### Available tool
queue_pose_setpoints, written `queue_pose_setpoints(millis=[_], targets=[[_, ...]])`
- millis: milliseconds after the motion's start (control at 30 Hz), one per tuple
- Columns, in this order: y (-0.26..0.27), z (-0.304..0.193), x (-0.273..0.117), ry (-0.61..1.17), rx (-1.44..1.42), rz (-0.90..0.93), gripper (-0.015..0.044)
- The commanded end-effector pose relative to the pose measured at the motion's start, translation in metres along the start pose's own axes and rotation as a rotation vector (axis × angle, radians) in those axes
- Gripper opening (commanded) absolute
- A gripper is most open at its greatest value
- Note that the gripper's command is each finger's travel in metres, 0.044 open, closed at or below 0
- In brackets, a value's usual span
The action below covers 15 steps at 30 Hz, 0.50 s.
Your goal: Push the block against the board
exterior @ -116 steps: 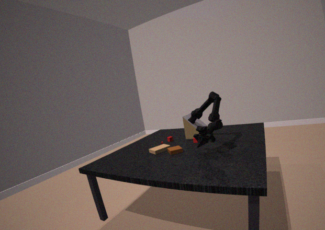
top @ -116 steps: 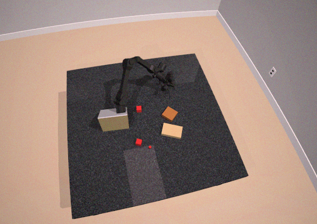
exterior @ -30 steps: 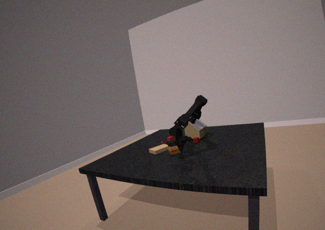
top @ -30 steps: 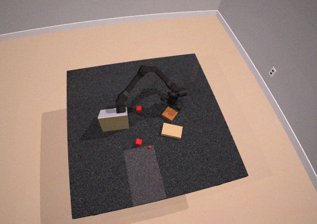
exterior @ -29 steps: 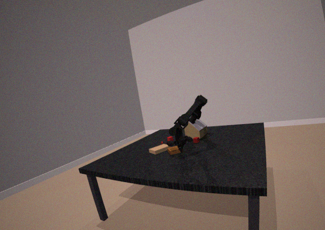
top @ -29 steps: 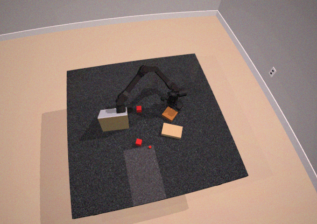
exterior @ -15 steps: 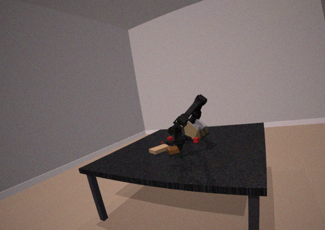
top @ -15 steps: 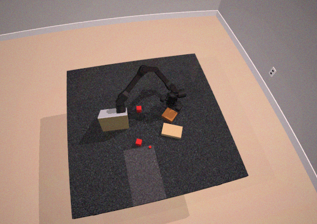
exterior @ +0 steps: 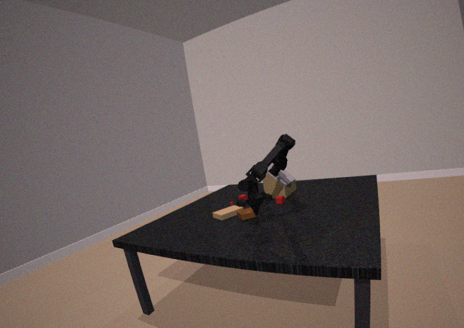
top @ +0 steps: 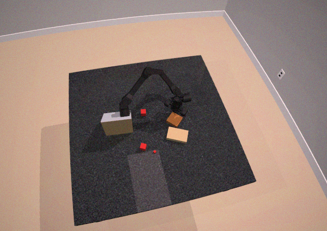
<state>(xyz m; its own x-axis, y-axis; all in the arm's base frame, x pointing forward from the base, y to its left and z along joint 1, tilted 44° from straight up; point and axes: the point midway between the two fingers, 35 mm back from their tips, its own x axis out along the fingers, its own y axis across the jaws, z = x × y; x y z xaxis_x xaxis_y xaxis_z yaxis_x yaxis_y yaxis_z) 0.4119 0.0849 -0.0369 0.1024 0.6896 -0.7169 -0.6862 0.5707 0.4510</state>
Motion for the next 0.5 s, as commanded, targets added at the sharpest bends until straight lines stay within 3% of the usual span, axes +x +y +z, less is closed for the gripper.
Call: queue_pose_setpoints(millis=[0,467], targets=[[0.003,-0.012,0.005,0.019,0.007,0.010,0.0000],[0.001,-0.028,0.005,0.020,0.007,0.010,0.0000]])
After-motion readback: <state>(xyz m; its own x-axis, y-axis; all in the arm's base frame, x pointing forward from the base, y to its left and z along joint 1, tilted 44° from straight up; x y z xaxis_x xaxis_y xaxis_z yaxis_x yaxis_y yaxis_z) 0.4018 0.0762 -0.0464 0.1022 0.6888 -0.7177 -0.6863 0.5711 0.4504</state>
